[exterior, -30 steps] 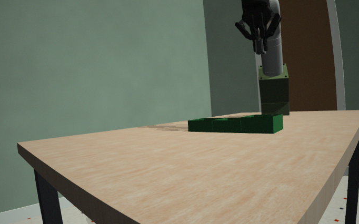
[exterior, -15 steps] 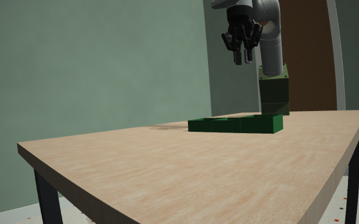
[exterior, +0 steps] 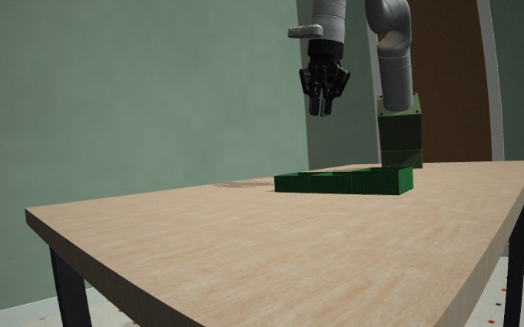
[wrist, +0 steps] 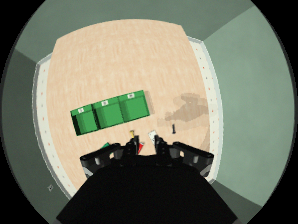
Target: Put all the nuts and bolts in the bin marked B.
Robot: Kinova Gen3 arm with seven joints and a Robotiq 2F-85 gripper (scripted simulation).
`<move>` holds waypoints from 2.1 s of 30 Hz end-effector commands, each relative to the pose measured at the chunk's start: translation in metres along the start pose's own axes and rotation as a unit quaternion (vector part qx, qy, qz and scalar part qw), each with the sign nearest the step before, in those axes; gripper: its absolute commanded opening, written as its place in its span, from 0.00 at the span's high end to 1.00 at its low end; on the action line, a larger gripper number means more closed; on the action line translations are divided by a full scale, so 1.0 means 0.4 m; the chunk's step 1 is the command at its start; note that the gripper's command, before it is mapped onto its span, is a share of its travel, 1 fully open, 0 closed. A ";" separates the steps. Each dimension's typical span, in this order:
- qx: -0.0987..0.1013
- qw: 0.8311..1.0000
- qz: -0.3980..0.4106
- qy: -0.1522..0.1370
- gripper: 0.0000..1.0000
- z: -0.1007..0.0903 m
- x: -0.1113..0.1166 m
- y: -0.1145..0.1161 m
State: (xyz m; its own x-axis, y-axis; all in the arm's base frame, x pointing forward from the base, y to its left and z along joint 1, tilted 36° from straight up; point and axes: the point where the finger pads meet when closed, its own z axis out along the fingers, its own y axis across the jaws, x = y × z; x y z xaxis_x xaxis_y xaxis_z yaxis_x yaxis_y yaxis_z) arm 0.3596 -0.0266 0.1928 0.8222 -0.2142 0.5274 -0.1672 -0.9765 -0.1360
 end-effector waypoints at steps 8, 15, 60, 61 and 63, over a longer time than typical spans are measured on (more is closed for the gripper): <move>0.015 0.999 -0.022 -0.021 0.70 0.130 -0.032 0.119; 0.003 0.997 -0.055 -0.048 0.70 0.173 -0.044 0.132; 0.108 0.994 -0.027 -0.011 0.70 0.258 -0.069 0.315; 0.108 0.994 -0.027 -0.011 0.70 0.257 -0.067 0.313; 0.108 0.994 -0.027 -0.011 0.70 0.257 -0.063 0.309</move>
State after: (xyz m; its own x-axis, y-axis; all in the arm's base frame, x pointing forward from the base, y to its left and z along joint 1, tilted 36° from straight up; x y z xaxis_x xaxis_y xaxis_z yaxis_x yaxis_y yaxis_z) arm 0.3715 -0.1411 0.0732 0.8404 -0.1655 0.5161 -0.0100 -0.9568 -0.2905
